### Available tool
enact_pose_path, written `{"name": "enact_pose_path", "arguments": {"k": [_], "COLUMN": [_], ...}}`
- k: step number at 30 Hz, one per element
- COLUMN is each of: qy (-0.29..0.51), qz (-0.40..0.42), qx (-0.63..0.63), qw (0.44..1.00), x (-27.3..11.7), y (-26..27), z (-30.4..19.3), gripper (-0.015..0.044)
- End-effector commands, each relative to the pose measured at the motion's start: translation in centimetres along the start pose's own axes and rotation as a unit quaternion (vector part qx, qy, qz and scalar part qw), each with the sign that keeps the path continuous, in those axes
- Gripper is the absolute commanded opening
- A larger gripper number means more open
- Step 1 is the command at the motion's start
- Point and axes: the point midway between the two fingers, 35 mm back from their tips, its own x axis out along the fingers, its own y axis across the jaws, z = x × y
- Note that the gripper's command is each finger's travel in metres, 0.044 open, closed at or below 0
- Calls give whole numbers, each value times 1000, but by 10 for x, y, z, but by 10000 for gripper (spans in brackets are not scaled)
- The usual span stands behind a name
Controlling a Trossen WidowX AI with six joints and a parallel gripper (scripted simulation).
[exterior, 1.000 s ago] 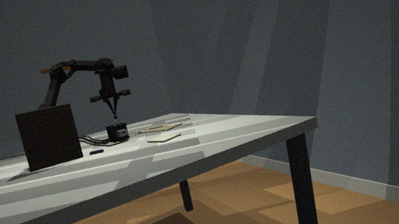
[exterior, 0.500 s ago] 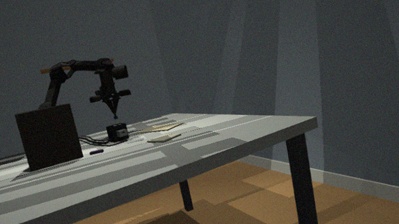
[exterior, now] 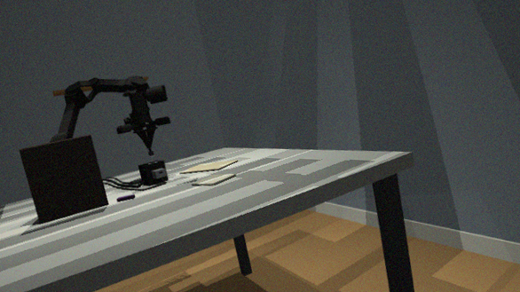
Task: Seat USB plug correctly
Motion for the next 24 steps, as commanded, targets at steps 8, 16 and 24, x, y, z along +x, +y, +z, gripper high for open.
{"name": "enact_pose_path", "arguments": {"k": [8, 16, 24], "qy": [-5, -8, -11], "qz": [-1, -1, -1], "qx": [0, 0, -1], "qw": [1000, 1000, 1000], "x": [2, 2, 3], "y": [0, 0, 0], "z": [1, 2, 2], "gripper": [0, 0, 0]}}
